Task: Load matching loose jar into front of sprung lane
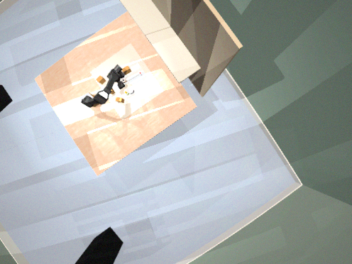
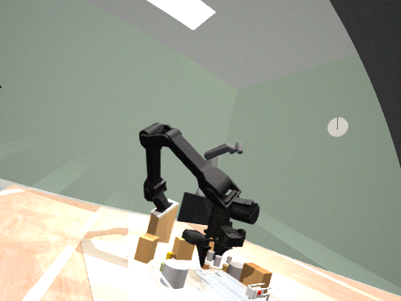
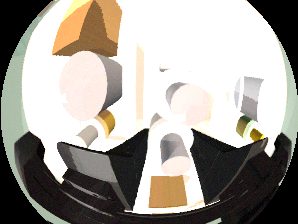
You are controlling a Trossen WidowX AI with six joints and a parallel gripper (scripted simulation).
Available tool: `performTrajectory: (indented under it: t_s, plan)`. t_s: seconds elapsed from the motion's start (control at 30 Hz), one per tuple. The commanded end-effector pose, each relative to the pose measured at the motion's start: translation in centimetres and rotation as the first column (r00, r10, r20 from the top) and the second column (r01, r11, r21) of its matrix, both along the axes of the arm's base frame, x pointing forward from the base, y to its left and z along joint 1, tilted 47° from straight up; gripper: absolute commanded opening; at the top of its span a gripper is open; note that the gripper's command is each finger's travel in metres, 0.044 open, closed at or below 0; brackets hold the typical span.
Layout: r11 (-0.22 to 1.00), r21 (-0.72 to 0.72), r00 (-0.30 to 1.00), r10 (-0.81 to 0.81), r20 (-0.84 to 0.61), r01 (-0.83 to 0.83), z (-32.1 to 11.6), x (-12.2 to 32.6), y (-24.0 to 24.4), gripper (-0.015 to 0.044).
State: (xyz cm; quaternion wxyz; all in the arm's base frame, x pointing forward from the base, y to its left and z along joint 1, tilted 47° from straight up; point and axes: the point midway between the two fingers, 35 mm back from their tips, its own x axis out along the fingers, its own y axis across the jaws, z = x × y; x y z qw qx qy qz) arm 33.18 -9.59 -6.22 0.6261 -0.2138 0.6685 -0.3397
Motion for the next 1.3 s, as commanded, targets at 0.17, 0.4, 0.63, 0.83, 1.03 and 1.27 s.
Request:
performTrajectory:
  t_s: [0.17,0.4,0.63,0.83,1.03,1.27]
  plan:
    - [1.000,-0.016,1.000,-0.004,0.013,0.004,0.17,-0.01,-0.24,0.0000]
    - [1.000,-0.016,1.000,-0.004,0.013,0.004,0.16,-0.12,-0.22,0.0000]
    - [1.000,-0.016,1.000,-0.004,0.013,0.004,0.16,-0.24,-0.20,0.0000]
    - [1.000,-0.016,1.000,-0.004,0.012,0.004,0.05,-0.37,-0.04,0.0000]
    - [1.000,-0.016,1.000,-0.004,0.012,0.004,-0.04,-0.43,0.09,0.0000]
    - [1.000,-0.016,1.000,-0.004,0.012,0.004,-0.04,-0.43,0.09,0.0000]
